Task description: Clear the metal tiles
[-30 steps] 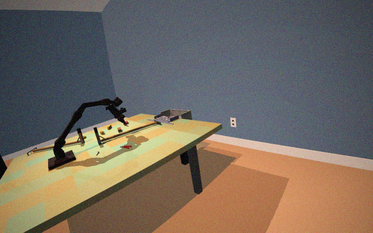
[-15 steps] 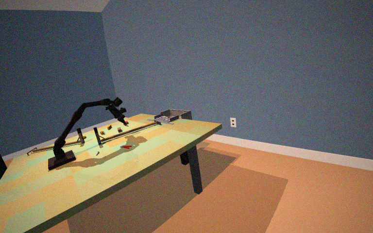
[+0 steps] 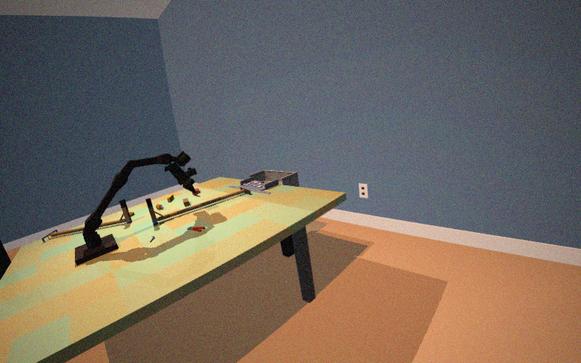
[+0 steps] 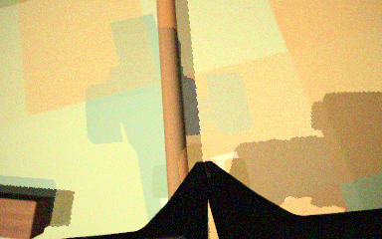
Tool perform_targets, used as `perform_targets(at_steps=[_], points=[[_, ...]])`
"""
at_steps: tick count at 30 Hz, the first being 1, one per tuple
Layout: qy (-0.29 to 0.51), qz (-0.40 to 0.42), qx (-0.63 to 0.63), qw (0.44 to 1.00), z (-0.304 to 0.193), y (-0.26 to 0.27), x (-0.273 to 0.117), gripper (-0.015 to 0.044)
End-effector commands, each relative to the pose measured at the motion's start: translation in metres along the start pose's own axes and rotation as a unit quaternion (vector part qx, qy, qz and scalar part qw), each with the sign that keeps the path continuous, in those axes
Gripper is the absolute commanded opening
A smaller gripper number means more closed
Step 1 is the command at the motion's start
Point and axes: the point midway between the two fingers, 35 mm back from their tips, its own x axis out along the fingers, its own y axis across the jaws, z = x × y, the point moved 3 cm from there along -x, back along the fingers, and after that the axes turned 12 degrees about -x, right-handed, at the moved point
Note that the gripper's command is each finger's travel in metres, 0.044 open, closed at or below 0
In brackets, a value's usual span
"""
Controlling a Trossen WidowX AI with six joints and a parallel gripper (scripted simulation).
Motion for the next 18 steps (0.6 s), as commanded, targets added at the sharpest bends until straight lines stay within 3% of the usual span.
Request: perform_targets(at_steps=[1, 4, 18], points=[[0.000, 0.000, 0.000, 1.000, 0.000, 0.000, 0.000, 0.0000], [0.000, 0.000, 0.000, 1.000, 0.000, 0.000, 0.000, 0.0000], [-0.042, -0.012, -0.017, 0.999, 0.009, 0.015, -0.052, 0.0367]])
